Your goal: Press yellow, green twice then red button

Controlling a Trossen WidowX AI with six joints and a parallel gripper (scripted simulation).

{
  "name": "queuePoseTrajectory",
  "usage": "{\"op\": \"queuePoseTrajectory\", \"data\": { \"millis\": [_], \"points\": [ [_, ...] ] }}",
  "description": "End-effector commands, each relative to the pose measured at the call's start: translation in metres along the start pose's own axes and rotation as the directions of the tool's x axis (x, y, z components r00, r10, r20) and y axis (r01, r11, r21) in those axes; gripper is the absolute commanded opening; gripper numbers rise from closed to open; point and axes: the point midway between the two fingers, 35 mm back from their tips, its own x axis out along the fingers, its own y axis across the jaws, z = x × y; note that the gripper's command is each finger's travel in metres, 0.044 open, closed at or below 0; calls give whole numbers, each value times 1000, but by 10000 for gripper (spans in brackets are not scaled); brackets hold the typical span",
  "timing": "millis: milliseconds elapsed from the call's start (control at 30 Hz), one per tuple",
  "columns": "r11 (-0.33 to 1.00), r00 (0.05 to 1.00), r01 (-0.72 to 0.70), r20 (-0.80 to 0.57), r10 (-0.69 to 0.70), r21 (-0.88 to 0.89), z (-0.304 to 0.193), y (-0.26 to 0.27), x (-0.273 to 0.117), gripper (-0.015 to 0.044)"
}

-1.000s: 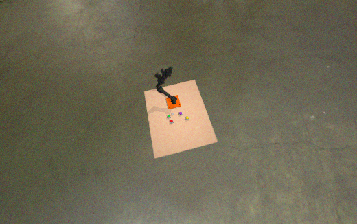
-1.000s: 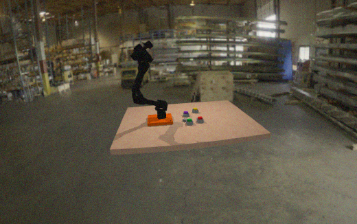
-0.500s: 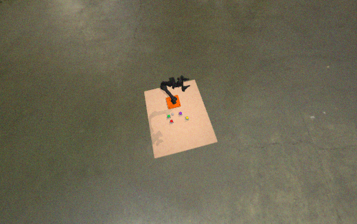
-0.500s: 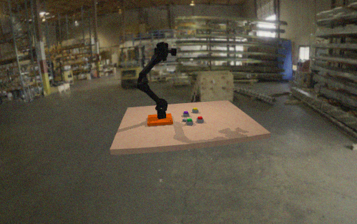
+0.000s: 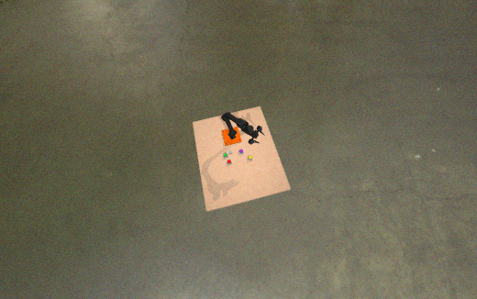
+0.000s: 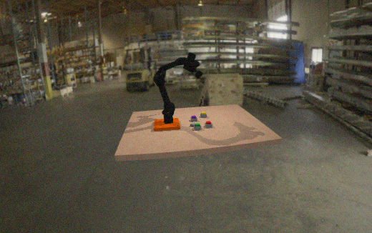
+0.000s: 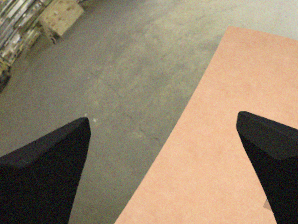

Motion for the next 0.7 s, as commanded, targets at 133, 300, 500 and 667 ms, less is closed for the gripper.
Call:
{"op": "queuePoseTrajectory", "data": {
  "millis": [133, 300, 500, 667],
  "points": [
    [887, 839, 440, -416, -350, 142, -67, -116, 61, 400],
    [735, 584, 673, -670, -459, 84, -121, -179, 67, 400],
    [697, 512, 715, -720, -469, 55, -133, -191, 65, 400],
    [697, 512, 715, -720, -469, 55, -138, -195, 69, 348]
  ]
}}
